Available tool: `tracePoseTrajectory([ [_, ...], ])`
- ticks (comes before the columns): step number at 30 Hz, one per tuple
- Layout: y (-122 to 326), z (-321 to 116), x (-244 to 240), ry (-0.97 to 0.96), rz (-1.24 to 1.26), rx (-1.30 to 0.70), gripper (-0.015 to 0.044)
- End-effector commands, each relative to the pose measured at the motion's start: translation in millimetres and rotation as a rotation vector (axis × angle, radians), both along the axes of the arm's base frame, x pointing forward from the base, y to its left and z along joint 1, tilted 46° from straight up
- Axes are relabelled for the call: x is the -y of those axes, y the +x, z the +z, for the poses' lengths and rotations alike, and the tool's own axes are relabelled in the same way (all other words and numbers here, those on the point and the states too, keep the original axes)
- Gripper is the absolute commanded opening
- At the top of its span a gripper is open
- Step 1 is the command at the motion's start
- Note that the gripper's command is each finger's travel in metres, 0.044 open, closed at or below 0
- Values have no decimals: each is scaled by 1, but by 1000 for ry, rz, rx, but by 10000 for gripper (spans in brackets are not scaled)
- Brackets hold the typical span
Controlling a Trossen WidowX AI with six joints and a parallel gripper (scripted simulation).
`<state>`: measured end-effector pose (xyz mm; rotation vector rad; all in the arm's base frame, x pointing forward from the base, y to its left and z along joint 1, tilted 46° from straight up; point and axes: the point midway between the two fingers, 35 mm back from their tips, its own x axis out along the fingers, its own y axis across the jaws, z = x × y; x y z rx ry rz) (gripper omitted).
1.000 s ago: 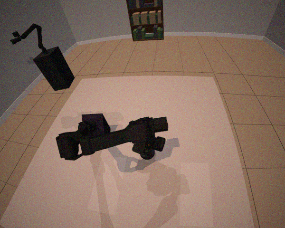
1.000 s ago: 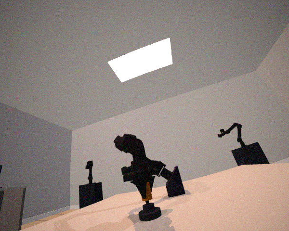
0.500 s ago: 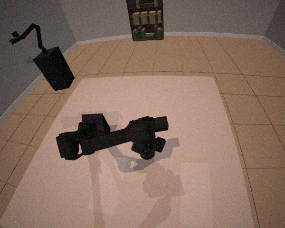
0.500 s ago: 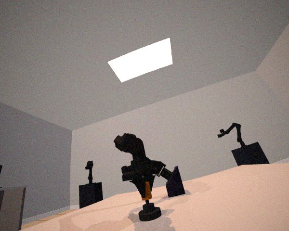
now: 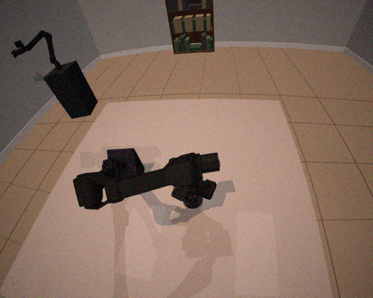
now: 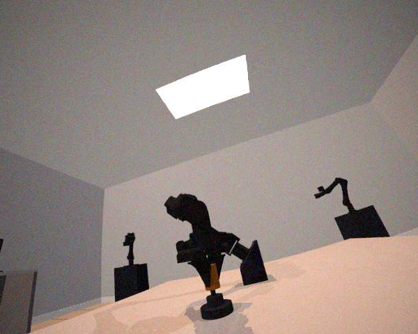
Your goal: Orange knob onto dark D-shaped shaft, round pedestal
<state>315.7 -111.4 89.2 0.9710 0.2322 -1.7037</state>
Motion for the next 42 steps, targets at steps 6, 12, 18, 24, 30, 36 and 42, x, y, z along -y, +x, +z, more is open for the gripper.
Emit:
tracePoseTrajectory([
  [6,0,0,0,3,25,-26,0],
  [12,0,-1,1,1,1,-1,0],
  [18,0,-1,1,1,1,-1,0],
  [24,0,-1,1,1,1,-1,0],
  [30,0,-1,1,1,1,-1,0],
  [36,0,3,-3,1,-1,1,0],
  [42,2,5,-3,-2,-38,39,0],
])
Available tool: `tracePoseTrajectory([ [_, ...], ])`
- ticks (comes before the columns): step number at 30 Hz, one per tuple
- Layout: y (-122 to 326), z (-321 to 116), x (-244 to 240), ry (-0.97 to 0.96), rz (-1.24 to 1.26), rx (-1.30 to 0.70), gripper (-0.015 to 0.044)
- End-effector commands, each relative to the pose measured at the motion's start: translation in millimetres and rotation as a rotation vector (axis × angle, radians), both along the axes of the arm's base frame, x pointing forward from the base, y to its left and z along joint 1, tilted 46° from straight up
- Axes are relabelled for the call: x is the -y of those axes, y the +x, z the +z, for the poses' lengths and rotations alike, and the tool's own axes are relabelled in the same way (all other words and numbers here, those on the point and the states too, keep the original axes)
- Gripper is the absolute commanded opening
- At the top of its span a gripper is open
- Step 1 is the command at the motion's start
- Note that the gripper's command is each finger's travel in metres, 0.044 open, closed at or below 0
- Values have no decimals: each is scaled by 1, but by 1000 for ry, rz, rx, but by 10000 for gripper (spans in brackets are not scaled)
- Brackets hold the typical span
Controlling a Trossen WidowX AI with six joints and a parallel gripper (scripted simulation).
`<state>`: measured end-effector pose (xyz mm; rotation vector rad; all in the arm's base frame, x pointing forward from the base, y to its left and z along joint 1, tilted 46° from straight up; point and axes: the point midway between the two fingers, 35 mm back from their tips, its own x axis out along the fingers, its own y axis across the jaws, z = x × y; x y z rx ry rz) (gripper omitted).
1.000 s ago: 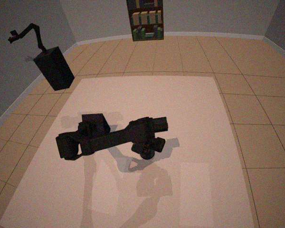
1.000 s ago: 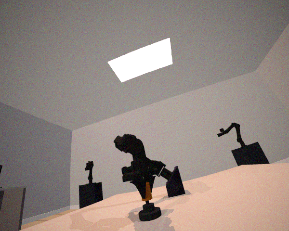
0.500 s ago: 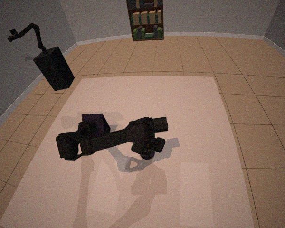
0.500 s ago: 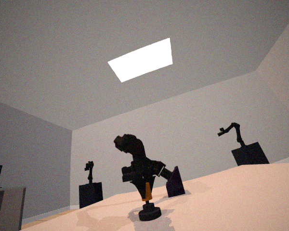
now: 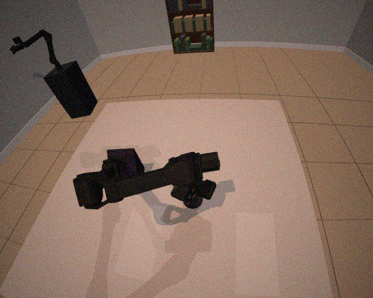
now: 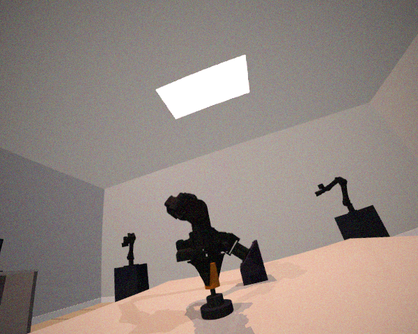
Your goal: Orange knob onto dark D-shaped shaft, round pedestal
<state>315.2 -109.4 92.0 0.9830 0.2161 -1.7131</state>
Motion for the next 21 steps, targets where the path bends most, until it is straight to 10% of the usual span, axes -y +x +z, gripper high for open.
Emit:
tracePoseTrajectory([
  [1,3,2,-1,-1,-21,28,0],
  [21,1,-3,3,-1,-21,28,0],
])
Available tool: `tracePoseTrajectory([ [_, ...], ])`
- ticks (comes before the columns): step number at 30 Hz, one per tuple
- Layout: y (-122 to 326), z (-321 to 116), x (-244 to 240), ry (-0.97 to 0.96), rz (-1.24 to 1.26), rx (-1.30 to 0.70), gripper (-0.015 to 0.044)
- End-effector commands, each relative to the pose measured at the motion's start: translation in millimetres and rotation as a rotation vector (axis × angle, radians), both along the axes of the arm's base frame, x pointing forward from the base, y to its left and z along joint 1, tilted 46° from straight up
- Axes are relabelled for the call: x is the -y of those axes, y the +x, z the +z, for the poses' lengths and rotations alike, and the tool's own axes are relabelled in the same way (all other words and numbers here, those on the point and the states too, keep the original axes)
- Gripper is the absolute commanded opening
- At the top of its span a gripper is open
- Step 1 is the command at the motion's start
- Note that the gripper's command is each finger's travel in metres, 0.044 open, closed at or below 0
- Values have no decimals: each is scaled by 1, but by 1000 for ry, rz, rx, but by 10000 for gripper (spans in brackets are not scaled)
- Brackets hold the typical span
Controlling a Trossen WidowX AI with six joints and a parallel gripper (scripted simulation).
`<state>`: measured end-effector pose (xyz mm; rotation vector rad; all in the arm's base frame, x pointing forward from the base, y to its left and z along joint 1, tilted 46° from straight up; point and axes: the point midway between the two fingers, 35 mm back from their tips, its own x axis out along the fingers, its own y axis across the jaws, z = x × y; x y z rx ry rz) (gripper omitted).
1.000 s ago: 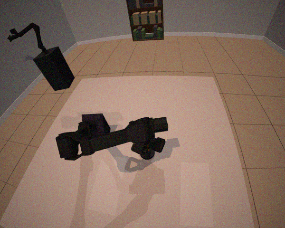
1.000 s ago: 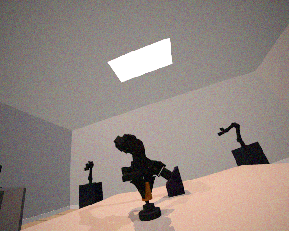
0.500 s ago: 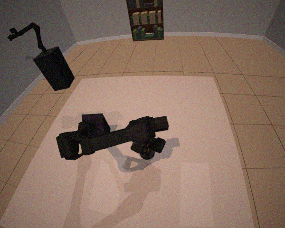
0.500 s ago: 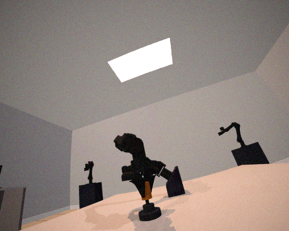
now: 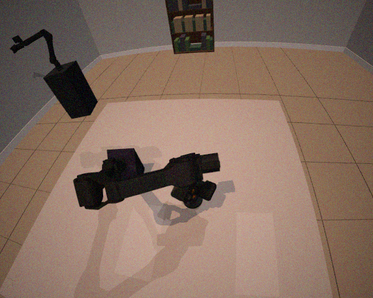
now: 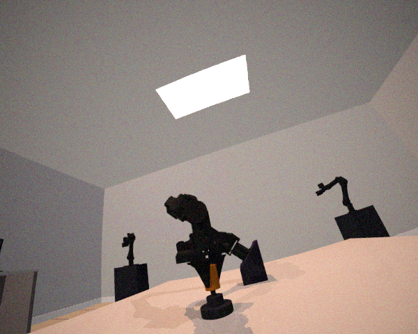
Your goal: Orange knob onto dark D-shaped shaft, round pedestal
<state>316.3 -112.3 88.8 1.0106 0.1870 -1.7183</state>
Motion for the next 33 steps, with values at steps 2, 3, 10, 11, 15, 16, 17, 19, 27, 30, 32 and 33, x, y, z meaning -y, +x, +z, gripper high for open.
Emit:
tracePoseTrajectory([
  [2,0,0,0,1,7,-6,0],
  [3,0,-1,0,1,13,-12,0],
  [10,0,-1,0,2,25,-24,0],
  [11,0,-1,1,1,13,-12,0],
  [15,0,-1,1,-1,-13,14,0],
  [16,0,-1,1,-1,-17,19,0],
  [17,0,-1,1,-1,-15,17,0],
  [19,0,-1,1,0,-4,5,0],
  [27,1,-4,5,0,4,-2,0],
  [30,1,-6,7,0,4,-2,0],
  [32,0,-7,8,0,4,-2,0],
  [33,0,-8,9,0,4,-2,0],
])
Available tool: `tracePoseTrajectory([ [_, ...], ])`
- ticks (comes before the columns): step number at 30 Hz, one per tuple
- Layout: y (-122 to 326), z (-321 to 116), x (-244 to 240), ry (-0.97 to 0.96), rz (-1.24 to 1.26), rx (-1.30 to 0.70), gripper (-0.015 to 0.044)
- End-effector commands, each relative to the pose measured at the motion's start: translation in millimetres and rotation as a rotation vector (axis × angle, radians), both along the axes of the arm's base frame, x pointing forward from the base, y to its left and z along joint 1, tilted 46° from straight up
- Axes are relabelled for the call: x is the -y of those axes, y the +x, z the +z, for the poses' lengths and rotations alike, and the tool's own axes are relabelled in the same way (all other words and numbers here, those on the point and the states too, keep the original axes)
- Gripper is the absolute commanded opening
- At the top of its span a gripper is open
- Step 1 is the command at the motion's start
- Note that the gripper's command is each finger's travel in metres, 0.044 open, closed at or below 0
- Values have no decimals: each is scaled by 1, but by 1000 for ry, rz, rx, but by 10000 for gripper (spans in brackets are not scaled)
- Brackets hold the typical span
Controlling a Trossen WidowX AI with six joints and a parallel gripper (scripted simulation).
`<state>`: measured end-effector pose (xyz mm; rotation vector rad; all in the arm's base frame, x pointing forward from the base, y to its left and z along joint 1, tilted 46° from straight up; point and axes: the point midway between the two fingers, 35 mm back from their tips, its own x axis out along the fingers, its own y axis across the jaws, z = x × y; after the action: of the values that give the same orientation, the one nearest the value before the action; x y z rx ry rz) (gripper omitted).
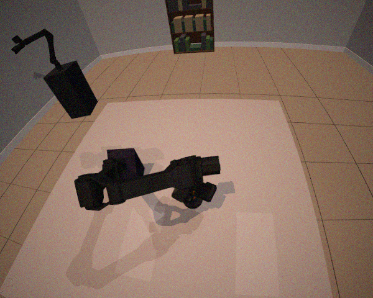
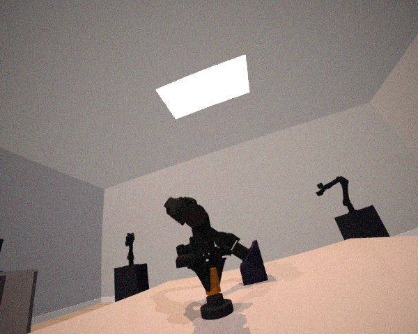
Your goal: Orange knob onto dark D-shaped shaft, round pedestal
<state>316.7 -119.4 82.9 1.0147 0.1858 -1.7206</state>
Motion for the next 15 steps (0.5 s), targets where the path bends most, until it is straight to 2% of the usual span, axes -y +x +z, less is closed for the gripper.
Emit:
tracePoseTrajectory([
  [1,0,-3,2,-2,7,-4,0],
  [14,-1,-5,4,1,0,-1,0],
  [15,-1,-5,4,1,0,-1,26],
])
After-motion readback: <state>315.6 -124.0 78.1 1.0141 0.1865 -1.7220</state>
